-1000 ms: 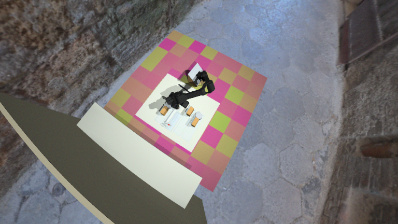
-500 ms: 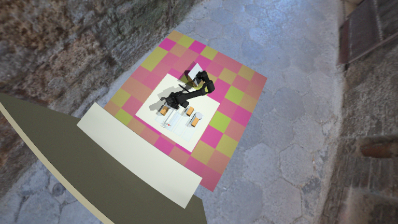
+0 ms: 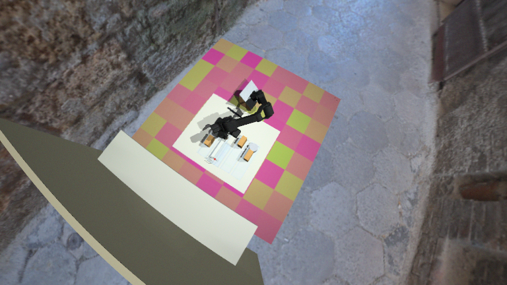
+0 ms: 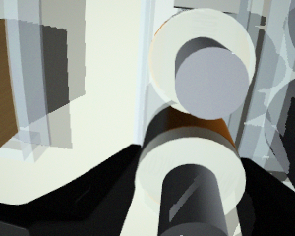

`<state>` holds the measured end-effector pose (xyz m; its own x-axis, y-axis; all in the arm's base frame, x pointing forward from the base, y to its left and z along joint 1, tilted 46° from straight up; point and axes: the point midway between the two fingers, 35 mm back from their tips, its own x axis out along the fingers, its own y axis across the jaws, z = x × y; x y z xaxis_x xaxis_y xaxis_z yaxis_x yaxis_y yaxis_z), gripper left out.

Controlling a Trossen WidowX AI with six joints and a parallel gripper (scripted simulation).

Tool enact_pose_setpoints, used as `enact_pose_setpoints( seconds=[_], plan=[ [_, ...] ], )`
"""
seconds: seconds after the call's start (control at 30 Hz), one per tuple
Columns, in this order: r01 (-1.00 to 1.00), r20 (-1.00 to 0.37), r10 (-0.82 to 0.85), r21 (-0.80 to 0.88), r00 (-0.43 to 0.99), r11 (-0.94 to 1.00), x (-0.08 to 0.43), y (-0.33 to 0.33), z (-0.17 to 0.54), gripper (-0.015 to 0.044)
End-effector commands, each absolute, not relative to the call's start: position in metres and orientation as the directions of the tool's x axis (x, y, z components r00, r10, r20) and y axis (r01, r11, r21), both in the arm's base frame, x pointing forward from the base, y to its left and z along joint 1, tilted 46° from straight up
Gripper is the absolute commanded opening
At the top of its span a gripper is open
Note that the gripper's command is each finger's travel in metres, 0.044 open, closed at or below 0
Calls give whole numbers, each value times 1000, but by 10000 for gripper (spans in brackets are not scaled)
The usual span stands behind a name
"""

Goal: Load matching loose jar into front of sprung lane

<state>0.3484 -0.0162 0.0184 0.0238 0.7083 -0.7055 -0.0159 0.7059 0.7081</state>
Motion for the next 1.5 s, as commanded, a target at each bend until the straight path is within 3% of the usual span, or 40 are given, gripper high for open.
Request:
enact_pose_setpoints(
  seconds=[0.0, 1.47],
  plan=[
    [-36, -698, 715, 714, 37, 699, 354, -10, 18, 0],
    [-36, -697, 716, 715, 37, 698, 352, 0, 8, 0]
  ],
)
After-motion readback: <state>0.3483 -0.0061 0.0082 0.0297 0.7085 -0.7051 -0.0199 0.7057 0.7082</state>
